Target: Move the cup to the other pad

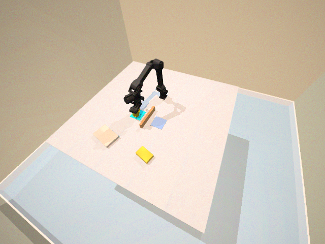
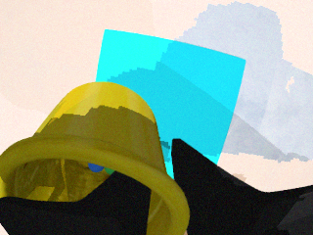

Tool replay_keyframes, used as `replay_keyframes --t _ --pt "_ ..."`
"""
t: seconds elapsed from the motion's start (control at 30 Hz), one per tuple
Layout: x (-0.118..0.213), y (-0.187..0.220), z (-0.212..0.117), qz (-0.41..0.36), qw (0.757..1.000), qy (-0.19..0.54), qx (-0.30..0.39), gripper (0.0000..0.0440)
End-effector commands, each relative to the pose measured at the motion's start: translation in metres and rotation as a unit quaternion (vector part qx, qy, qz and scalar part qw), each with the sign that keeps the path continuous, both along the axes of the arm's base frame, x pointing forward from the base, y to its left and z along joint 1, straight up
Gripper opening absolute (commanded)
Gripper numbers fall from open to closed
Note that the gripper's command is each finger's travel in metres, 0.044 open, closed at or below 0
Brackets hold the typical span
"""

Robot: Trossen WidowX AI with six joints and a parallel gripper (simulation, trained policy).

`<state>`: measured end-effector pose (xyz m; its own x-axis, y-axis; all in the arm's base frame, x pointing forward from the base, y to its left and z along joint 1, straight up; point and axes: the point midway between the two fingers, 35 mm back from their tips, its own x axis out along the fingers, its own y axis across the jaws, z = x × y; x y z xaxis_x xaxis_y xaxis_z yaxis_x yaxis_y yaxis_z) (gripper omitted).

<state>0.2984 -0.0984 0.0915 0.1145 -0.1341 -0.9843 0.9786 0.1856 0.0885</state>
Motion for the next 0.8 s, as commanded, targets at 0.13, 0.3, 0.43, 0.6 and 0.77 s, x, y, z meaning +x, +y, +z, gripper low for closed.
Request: replay_keyframes --t 0.13,0.3,0.43,0.6,0.77 --pt "-0.011 -0.004 -0.011 -0.013 1.000 0.003 0.002 0.0032" --pt "-0.015 -0.008 -0.019 -0.020 1.000 0.001 0.000 0.0060" --pt "-0.012 -0.012 -0.018 -0.026 1.000 -0.017 -0.003 0.0125" --pt "-0.009 -0.016 -0.010 -0.032 0.999 -0.043 -0.003 0.0163" --pt "-0.014 -0.015 -0.003 -0.033 0.998 -0.054 0.003 0.0176"
